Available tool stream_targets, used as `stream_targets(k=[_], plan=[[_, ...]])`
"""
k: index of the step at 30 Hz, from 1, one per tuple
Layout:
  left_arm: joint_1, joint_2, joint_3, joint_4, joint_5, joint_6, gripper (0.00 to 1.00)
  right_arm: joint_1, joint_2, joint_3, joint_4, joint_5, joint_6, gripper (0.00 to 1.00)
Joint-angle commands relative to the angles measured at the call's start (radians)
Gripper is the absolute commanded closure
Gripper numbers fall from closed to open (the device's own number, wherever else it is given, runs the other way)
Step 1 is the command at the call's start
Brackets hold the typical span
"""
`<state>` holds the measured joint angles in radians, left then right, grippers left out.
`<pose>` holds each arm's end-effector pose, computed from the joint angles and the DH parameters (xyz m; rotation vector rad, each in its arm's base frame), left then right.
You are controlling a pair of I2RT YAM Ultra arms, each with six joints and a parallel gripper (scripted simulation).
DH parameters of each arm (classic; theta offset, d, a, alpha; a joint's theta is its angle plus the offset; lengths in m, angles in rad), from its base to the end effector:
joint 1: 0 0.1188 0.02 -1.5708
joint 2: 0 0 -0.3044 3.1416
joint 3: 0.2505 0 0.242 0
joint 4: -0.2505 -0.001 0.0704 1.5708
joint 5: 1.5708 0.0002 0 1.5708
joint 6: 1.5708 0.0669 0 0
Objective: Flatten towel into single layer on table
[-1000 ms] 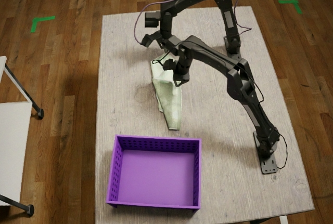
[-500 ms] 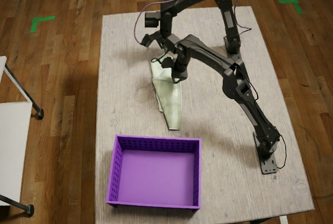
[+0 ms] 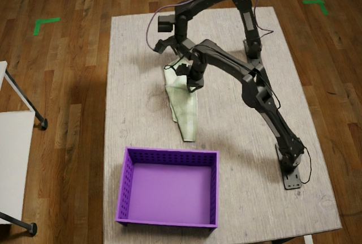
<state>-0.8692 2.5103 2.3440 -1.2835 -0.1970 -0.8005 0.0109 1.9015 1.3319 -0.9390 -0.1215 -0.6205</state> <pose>0.3484 -0.3904 0.1838 0.0827 2.9130 0.0625 0.3568 0.0130 0.1942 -0.9500 2.8902 0.1481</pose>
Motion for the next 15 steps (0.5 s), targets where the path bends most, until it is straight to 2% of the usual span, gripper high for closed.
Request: stream_targets(k=[1,6,10,11,15], plan=[[0.008,-0.027,-0.061,0.054,-0.013,0.000,0.66,-0.017,0.023,-0.033,0.061,-0.009,-0.012,0.66],[0.002,-0.014,-0.149,0.133,0.003,-0.007,0.66,-0.023,0.053,-0.074,0.130,-0.010,-0.021,0.66],[0.002,-0.021,-0.153,0.139,0.003,-0.006,0.66,-0.010,0.031,-0.043,0.133,-0.010,-0.021,0.66],[0.000,0.003,-0.161,0.149,-0.007,-0.006,0.66,0.002,0.058,-0.082,0.145,-0.008,0.001,0.66],[0.008,0.004,-0.144,0.153,-0.005,0.002,0.66,0.005,0.058,-0.084,0.150,-0.011,0.004,0.66]])
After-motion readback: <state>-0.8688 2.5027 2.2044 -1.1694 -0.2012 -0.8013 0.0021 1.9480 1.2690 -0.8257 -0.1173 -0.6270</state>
